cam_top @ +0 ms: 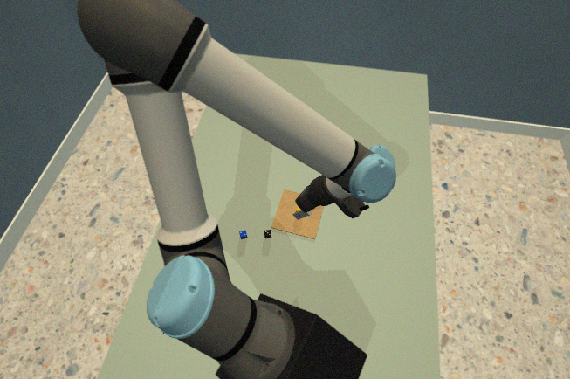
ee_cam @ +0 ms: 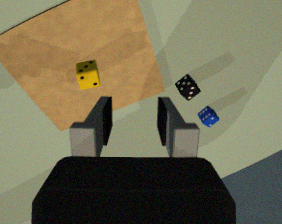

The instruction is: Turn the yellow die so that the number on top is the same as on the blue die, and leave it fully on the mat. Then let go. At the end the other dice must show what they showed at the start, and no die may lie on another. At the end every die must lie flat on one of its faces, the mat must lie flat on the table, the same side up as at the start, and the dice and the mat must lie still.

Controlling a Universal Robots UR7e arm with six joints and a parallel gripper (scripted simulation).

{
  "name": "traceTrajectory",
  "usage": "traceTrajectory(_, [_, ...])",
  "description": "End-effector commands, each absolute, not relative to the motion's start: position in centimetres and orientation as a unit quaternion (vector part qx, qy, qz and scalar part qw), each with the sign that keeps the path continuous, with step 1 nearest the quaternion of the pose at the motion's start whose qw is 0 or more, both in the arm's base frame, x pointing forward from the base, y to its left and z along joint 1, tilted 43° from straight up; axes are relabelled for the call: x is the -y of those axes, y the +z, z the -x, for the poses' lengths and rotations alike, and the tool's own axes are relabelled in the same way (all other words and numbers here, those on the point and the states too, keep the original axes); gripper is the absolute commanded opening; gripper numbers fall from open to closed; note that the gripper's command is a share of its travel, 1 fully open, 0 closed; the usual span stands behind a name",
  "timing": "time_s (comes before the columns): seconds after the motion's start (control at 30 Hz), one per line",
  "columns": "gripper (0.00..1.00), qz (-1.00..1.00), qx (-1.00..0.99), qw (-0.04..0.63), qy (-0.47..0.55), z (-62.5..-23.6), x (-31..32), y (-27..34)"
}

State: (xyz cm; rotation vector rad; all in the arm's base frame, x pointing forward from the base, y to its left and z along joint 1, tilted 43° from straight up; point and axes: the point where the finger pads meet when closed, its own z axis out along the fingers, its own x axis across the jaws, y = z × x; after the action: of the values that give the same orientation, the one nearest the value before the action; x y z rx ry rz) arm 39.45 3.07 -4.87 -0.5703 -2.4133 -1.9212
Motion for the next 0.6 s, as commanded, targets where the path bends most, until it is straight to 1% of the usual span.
traceTrajectory(0.0, [0.70, 0.197, 0.810, 0.019, -0.552, -39.6, -2.9, -4.4])
traceTrajectory(0.23, [0.70, 0.217, 0.846, 0.019, -0.487, -40.3, -2.5, -3.4])
traceTrajectory(0.57, [0.70, 0.252, 0.877, -0.003, -0.410, -41.5, -1.9, -1.3])
